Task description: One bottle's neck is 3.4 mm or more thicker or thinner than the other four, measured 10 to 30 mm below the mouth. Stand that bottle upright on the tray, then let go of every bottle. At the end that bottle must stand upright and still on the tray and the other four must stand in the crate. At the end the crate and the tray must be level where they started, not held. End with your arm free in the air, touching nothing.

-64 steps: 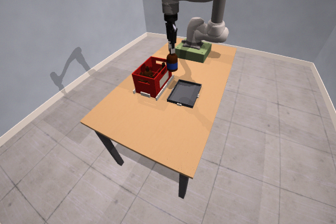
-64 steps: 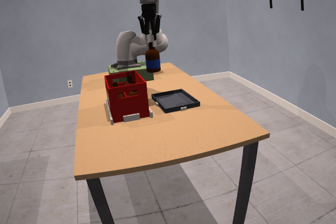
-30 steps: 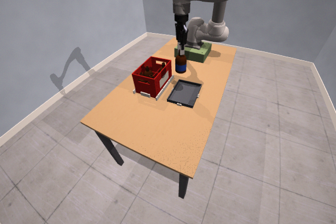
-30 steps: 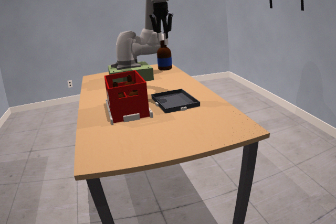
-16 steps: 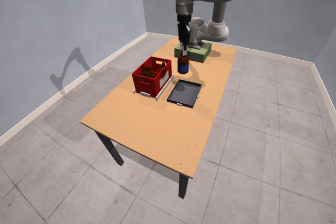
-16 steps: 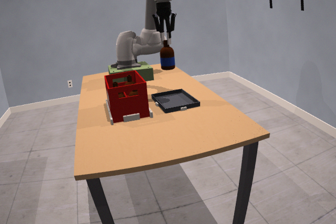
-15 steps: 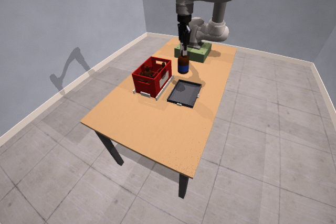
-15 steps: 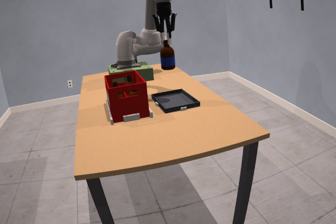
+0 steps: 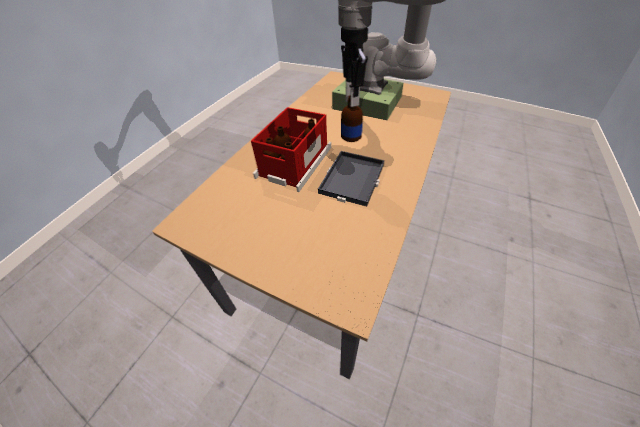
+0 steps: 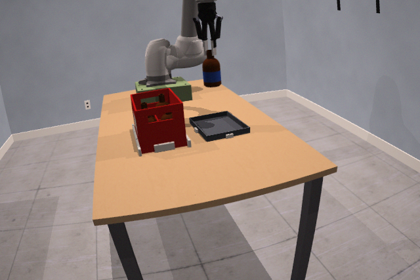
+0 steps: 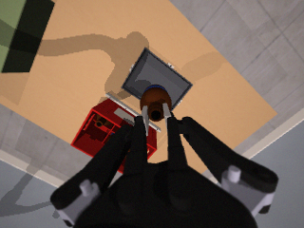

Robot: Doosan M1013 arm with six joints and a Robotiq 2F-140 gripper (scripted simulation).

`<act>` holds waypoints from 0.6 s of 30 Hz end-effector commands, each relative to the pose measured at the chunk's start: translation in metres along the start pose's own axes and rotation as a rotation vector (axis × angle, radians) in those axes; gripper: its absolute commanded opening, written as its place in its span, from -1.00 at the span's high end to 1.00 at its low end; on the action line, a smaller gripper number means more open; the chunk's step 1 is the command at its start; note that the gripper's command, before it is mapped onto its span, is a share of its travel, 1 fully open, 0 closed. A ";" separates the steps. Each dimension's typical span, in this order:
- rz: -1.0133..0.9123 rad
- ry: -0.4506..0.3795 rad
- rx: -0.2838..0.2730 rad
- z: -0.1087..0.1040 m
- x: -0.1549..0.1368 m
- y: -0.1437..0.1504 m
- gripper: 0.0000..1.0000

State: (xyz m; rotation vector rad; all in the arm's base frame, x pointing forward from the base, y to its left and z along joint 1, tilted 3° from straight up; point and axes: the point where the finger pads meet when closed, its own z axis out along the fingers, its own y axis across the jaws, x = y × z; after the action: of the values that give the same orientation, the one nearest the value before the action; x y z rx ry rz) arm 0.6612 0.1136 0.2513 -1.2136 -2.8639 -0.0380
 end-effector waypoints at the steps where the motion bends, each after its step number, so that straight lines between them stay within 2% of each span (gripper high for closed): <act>1: 0.003 0.007 0.000 0.000 0.005 0.004 1.00; 18: 0.003 0.007 0.000 0.000 0.006 0.006 1.00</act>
State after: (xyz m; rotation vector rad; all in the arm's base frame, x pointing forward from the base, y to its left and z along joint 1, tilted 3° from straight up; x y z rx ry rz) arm 0.6614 0.1168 0.2515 -1.2136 -2.8639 -0.0380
